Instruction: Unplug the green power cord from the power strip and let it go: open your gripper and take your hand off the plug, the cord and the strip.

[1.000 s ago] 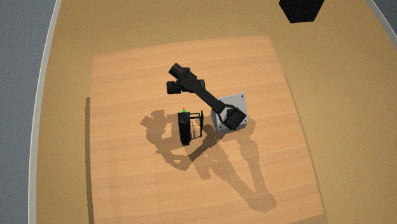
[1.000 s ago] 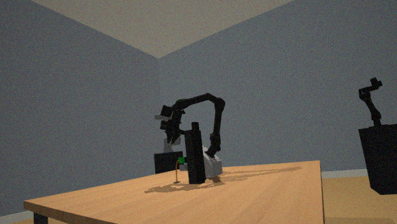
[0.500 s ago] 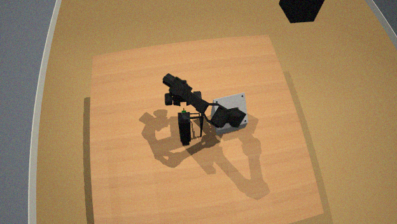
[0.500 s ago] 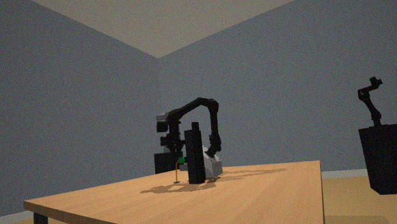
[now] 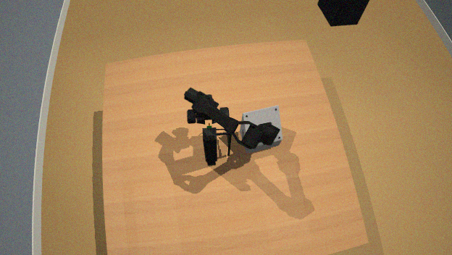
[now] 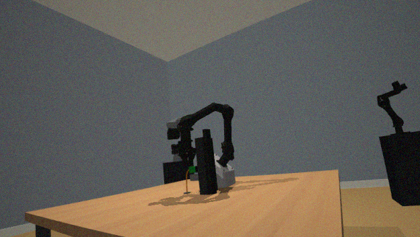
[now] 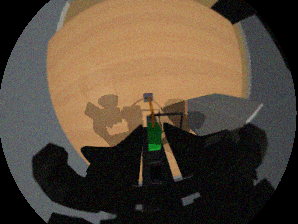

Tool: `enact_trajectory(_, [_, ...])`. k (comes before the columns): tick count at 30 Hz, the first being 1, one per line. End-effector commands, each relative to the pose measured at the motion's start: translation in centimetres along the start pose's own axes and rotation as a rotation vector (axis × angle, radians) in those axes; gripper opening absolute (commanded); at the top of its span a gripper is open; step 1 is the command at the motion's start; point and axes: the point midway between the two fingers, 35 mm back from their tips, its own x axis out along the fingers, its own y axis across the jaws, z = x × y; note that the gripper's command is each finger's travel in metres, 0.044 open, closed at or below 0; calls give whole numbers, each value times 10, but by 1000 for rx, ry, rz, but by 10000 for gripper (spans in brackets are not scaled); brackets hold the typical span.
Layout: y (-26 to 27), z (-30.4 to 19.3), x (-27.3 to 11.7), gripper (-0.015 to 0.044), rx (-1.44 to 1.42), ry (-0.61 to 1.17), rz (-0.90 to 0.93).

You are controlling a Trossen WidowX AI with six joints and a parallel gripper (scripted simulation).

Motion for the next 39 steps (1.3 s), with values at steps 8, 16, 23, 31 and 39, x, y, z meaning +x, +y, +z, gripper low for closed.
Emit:
enact_trajectory(8, [-2, -20, 2, 160, 8, 9, -5])
enact_trajectory(16, [-2, -25, 2, 160, 8, 9, -5])
enact_trajectory(23, [-2, -25, 10, 160, 8, 9, -5])
enact_trajectory(31, [-1, -25, 11, 134, 1, 4, -4])
enact_trajectory(39, [-1, -25, 11, 22, 1, 4, -4])
